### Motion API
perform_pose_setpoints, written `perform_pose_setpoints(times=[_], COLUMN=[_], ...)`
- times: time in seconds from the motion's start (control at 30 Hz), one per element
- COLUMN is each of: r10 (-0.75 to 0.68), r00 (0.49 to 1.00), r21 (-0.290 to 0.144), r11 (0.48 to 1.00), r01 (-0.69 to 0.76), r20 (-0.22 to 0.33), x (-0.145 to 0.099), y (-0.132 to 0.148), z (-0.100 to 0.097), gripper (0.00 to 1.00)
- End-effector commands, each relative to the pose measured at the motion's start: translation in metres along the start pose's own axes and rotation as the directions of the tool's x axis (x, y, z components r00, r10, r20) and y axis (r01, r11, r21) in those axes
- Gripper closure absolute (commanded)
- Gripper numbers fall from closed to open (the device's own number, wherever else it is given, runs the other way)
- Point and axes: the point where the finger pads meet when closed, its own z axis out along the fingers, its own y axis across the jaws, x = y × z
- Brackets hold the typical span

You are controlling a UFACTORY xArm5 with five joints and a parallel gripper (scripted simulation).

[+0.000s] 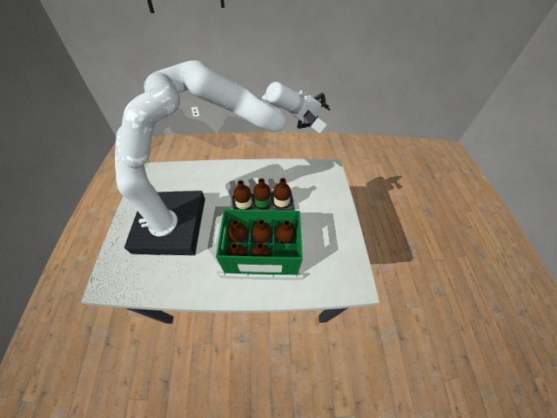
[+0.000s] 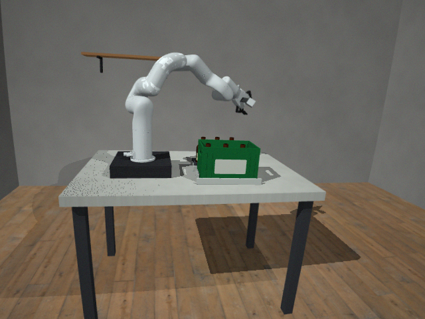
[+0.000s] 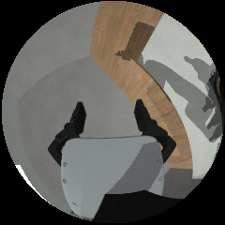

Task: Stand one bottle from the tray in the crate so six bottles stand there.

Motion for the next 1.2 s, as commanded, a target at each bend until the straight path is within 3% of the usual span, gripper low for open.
perform_pose_setpoints(times=[0.0,0.6,0.67,0.77,1.03,1.13,1.17], r10=[0.0,0.005,0.031,0.116,0.234,0.236,0.288], r00=[1.0,1.0,0.999,0.988,0.945,0.944,0.912], r21=[0.005,0.0,-0.027,-0.108,-0.206,-0.207,-0.243], r11=[1.0,1.0,0.999,0.986,0.937,0.936,0.9], r01=[0.0,-0.005,-0.032,-0.127,-0.282,-0.284,-0.362], r20=[0.0,-0.004,-0.027,-0.105,-0.229,-0.23,-0.292], x=[0.0,0.003,0.023,0.08,0.16,0.164,0.196], y=[-0.003,-0.002,0.003,0.021,0.056,0.057,0.076], z=[-0.001,-0.002,-0.005,-0.019,-0.05,-0.052,-0.07], gripper=[0.0,0.0,0.0,0.0,0.0,0.0,0.0])
